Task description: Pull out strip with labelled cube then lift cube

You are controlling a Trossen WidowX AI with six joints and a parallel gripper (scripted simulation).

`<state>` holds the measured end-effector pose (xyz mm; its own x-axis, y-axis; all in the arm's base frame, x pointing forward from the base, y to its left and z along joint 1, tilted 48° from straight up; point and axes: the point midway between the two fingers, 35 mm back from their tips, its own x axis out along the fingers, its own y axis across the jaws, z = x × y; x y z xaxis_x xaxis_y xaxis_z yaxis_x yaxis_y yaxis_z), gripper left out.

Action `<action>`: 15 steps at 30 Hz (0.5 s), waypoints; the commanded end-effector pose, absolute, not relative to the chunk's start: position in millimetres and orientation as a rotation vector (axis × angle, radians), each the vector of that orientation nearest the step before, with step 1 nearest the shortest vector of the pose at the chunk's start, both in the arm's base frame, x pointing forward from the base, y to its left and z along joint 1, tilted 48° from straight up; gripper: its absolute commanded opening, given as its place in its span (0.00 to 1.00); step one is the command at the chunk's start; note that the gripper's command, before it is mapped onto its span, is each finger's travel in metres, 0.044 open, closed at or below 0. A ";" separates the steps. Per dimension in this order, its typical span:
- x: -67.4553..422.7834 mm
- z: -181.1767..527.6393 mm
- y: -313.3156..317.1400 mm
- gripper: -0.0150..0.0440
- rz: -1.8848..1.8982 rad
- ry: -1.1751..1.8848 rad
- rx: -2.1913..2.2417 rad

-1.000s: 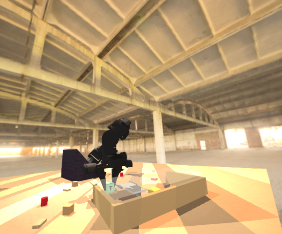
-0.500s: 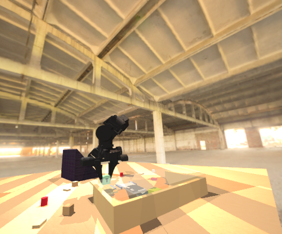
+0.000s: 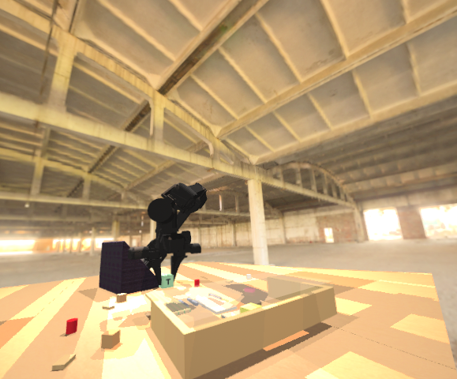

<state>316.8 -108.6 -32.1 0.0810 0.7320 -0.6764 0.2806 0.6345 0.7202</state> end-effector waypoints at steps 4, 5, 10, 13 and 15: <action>294.9 -26.6 -103.9 0.25 0.415 1.496 0.879; 291.7 -26.2 -102.9 0.25 0.415 1.496 0.879; 286.9 -23.4 -103.9 0.25 0.415 1.496 0.878; 286.0 -13.7 -114.9 0.25 0.415 1.496 0.878; 284.9 -6.3 -122.7 0.25 0.414 1.496 0.878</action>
<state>285.4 -110.6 -18.6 0.0732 0.7360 -0.6730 0.2839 0.6315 0.7215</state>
